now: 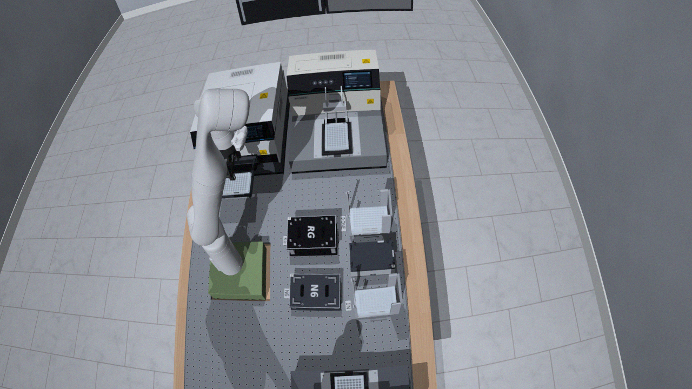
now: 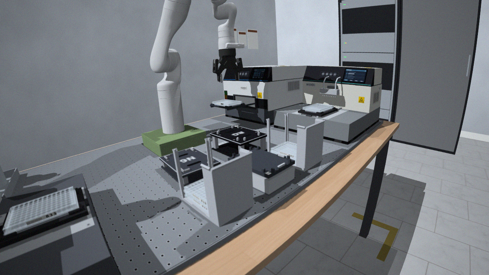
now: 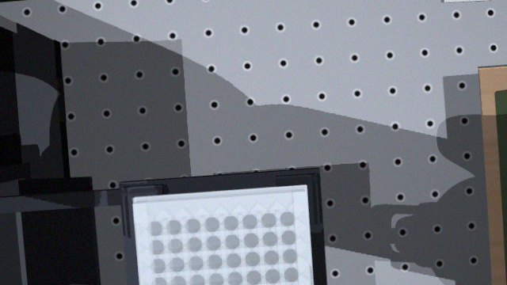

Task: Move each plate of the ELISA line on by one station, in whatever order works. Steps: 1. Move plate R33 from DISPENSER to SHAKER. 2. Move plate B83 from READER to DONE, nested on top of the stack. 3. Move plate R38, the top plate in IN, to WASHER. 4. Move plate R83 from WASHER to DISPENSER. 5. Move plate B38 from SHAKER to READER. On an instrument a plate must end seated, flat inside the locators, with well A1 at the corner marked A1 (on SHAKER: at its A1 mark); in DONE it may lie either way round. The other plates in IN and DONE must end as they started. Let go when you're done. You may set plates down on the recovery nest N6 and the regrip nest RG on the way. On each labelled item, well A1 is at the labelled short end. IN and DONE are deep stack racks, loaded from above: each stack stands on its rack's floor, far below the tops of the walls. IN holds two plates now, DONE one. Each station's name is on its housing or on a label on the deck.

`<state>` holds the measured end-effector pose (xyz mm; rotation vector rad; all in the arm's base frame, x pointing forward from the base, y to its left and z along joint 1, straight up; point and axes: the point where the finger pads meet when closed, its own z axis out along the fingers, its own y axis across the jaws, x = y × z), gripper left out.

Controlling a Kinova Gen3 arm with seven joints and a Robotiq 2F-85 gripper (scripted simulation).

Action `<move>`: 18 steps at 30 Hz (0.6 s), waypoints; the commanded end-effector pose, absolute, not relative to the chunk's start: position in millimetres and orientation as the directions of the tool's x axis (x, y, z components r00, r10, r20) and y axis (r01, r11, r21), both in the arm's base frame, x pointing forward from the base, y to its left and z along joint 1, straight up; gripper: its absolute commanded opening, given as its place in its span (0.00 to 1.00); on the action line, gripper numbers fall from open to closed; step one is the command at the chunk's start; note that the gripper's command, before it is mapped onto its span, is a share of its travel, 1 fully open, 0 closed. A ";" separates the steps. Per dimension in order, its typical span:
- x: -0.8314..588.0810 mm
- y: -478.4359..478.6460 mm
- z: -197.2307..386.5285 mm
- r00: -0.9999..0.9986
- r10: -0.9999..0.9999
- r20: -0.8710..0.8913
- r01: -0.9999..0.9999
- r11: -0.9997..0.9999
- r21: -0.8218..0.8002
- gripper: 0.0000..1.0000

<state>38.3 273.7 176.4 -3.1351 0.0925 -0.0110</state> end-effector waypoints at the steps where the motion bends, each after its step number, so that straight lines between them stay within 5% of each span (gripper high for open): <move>1: 49.9 271.7 176.3 0.998 -0.063 0.006 -0.063 -0.998 -0.007 1.00; 18: 97.5 263.2 177.3 0.987 -0.161 0.006 -0.161 -0.987 -0.011 1.00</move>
